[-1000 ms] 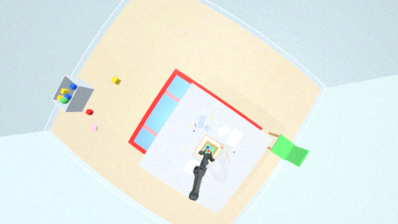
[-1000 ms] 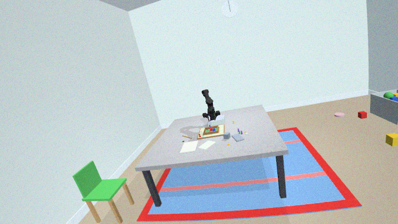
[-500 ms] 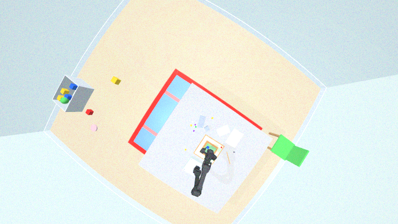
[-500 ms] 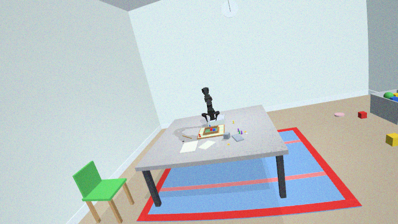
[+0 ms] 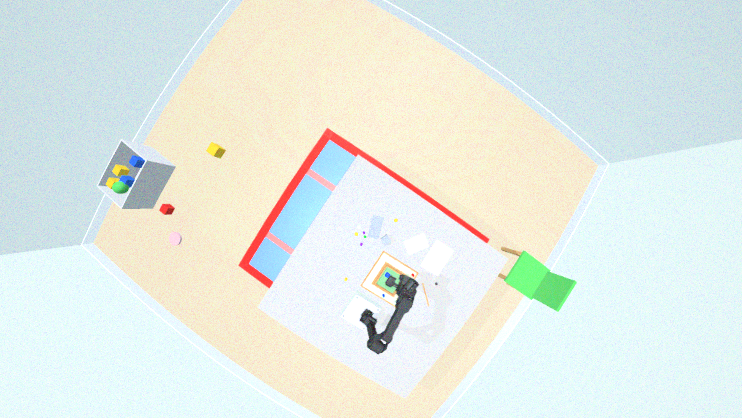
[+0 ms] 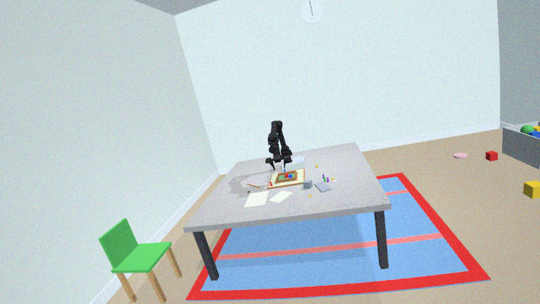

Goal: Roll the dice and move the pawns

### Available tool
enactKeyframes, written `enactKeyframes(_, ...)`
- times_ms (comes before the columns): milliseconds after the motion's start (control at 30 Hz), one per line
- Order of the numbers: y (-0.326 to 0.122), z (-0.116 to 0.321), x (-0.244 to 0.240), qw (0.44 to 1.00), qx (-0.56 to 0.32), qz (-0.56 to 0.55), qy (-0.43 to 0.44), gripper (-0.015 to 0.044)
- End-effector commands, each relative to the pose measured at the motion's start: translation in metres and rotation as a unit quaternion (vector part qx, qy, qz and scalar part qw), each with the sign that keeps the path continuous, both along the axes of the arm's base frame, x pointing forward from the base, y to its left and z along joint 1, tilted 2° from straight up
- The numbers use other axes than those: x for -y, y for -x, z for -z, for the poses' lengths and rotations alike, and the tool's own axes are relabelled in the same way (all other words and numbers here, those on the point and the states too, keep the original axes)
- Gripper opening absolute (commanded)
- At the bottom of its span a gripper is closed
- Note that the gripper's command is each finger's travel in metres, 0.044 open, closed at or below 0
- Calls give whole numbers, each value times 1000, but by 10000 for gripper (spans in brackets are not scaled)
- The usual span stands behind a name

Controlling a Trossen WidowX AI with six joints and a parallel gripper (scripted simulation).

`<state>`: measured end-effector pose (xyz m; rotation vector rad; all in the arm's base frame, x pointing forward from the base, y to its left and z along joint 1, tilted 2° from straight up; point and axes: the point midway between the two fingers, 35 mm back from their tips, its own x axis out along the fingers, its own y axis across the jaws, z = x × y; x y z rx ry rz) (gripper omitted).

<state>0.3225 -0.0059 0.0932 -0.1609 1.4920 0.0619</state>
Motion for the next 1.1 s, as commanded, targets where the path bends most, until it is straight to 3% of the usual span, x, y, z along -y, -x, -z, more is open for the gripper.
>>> enactKeyframes(0,-32,5,26,998,-12,-59,3,282)
enactKeyframes(133,-65,18,62,989,-31,-148,4,200)
enactKeyframes(1067,-75,54,78,983,-37,-180,3,200)
